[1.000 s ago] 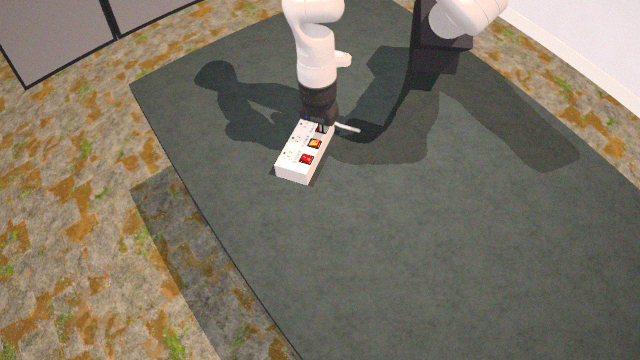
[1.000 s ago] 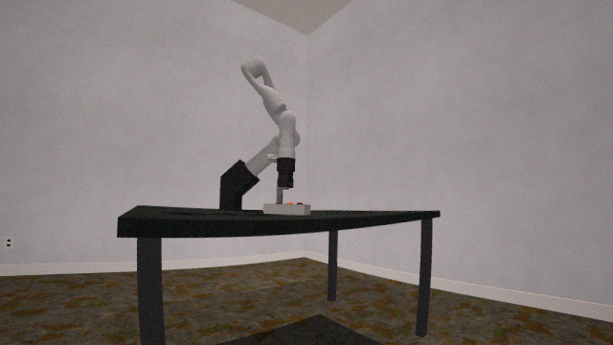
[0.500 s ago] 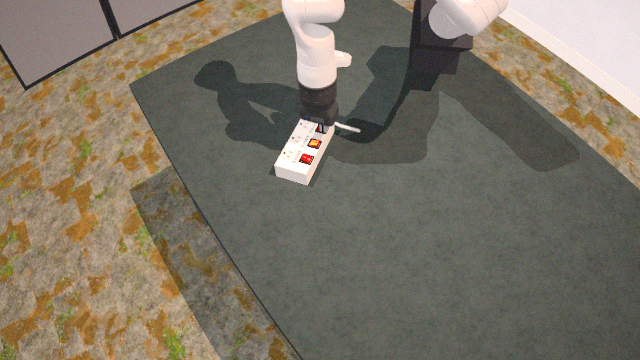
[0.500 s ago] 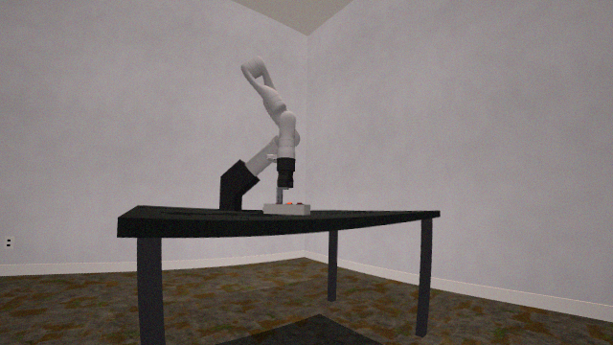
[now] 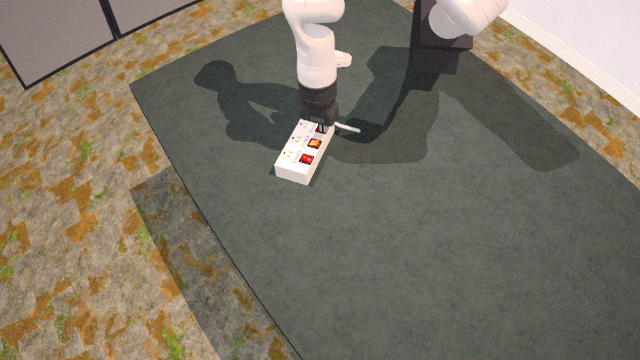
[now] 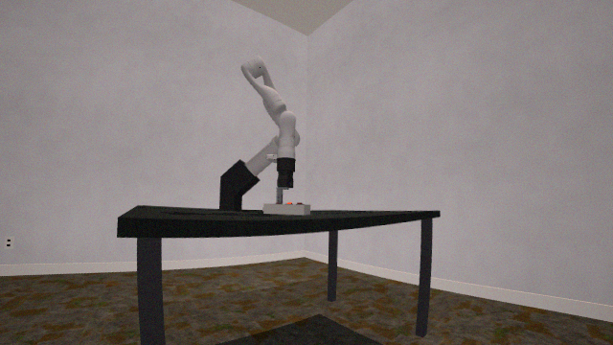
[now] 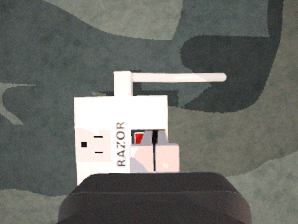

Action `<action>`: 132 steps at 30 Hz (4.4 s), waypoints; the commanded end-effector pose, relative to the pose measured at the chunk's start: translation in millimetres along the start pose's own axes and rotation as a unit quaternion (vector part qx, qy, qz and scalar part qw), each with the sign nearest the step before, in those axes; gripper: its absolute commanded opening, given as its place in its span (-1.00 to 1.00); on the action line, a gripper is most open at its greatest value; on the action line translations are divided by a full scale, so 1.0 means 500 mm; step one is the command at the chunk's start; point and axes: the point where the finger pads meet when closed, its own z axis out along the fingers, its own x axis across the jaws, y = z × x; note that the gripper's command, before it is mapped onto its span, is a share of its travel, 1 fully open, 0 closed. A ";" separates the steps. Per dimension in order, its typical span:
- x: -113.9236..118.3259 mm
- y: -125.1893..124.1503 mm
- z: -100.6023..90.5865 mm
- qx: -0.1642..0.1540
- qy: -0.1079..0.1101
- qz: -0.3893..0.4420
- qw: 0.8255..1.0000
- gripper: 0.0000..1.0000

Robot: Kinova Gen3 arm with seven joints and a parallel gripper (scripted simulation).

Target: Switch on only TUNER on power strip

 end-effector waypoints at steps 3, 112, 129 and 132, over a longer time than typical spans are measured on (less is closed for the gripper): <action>0.000 0.001 0.002 0.000 0.001 0.000 1.000 -1.00; 0.000 0.001 -0.259 0.000 0.001 0.000 1.000 1.00; 0.000 0.001 -0.276 0.000 0.001 0.000 1.000 1.00; 0.000 0.001 -0.276 0.000 0.001 0.000 1.000 1.00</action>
